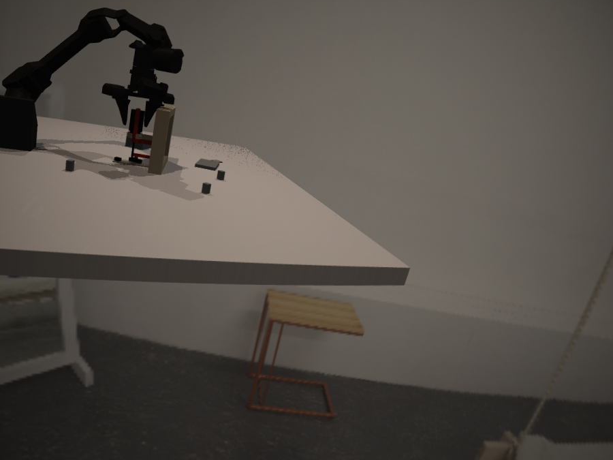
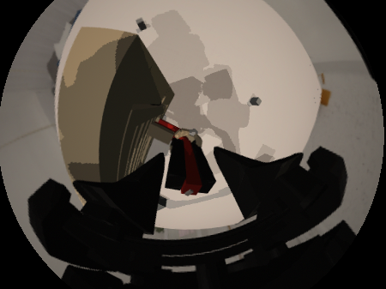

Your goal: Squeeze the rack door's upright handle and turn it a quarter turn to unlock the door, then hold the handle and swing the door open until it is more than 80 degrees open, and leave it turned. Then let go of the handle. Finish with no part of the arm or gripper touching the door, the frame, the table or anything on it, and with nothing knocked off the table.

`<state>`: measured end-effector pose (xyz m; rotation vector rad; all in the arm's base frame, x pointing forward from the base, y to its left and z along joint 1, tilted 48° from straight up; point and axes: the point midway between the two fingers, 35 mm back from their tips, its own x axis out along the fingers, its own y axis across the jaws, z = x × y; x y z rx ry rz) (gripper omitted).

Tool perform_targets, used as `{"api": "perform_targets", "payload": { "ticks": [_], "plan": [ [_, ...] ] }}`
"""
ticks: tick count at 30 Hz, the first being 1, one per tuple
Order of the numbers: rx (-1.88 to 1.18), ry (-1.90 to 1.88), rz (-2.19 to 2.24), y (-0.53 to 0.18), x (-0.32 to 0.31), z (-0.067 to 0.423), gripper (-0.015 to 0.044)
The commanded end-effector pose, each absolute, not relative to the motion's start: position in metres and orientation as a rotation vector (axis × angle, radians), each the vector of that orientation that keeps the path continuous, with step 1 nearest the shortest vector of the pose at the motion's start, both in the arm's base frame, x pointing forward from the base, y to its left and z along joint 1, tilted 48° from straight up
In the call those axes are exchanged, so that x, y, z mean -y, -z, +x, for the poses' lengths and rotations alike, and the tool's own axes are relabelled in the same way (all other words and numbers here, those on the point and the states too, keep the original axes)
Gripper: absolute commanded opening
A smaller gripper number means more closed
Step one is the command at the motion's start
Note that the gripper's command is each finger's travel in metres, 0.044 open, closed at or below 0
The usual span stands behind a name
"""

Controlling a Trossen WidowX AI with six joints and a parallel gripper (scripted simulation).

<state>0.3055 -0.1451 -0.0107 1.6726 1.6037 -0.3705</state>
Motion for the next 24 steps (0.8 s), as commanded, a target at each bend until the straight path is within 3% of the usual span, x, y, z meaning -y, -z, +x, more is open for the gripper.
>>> {"api": "perform_targets", "payload": {
  "ticks": [1, 24],
  "plan": [
    [-1.583, 0.178, 1.503, 0.0102, 0.1423, 0.3081, 0.0288],
    [-1.285, -0.633, 0.591, 0.0102, 0.1422, 0.3082, 0.0288]
  ]
}}
